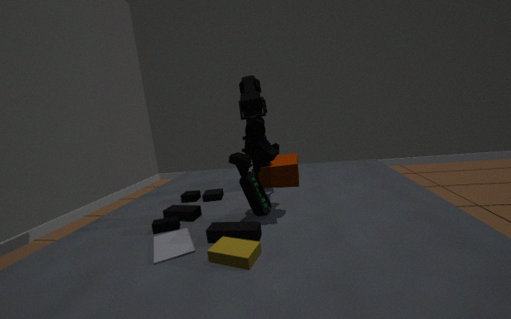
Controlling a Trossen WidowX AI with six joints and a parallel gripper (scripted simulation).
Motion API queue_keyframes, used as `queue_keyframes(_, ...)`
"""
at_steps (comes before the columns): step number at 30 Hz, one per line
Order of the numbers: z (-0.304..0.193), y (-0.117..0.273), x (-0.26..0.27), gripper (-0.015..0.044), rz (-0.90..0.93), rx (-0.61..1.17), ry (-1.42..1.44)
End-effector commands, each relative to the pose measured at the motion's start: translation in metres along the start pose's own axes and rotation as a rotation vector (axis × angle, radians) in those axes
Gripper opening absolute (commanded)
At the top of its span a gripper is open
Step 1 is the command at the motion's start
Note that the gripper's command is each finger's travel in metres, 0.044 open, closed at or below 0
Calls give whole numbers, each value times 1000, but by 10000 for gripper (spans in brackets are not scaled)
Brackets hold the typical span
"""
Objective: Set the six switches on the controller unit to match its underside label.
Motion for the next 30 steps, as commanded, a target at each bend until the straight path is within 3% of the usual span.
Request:
queue_keyframes(1,6,0,-2,336,3,9,1)
queue_keyframes(30,28,8,-5,336,1,-4,1)
Point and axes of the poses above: the point midway between the two fingers, 35 mm back from their tips, its own y axis back along the fingers, its own x axis across the jaws, z = x × y, the point moved 2 cm from there along y, back along the fingers, and after that the axes turned 9 degrees about y, right-handed, at the moved point
